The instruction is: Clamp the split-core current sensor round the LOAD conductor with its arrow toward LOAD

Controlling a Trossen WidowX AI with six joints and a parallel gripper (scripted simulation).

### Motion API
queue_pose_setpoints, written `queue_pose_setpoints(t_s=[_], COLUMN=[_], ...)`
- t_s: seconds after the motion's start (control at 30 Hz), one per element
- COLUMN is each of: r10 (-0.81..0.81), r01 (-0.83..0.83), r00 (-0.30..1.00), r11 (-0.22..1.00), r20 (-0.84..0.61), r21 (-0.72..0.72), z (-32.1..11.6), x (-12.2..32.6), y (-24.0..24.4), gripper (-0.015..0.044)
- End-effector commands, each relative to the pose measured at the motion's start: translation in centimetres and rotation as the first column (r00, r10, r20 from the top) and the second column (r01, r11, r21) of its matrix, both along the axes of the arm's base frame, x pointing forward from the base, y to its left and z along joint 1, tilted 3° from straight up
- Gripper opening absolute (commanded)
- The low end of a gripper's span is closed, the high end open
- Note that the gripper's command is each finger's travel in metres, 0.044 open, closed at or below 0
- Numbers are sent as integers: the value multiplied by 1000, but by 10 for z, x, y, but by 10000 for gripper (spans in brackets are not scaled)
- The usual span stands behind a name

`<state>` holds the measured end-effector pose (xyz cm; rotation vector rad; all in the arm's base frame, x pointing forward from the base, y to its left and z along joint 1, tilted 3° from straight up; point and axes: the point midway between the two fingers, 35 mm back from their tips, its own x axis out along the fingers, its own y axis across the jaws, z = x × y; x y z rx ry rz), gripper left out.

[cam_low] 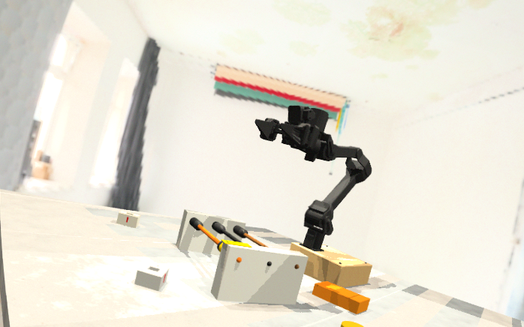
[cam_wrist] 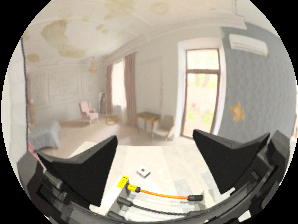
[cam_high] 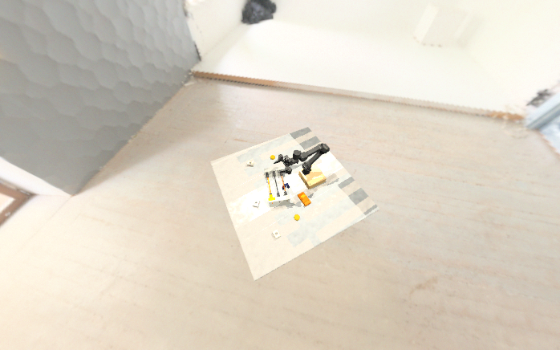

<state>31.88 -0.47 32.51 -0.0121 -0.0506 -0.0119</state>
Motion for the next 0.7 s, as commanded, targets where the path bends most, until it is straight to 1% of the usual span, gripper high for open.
queue_pose_setpoints(t_s=[0.0,0.13,0.3,0.5,0.6,0.67], r10=[22,75,132,167,167,163], r01=[-21,-74,-140,-211,-240,-252], r00=[999,963,838,592,438,366], r11=[1000,997,990,976,969,965], r20=[-39,-261,-529,-789,-883,-916], r21=[12,14,25,49,64,71], z=[-6,-29,-68,-122,-150,-163], x=[4,38,73,95,98,98], y=[7,24,50,83,99,106], gripper=[440,440,440,440,440,440])
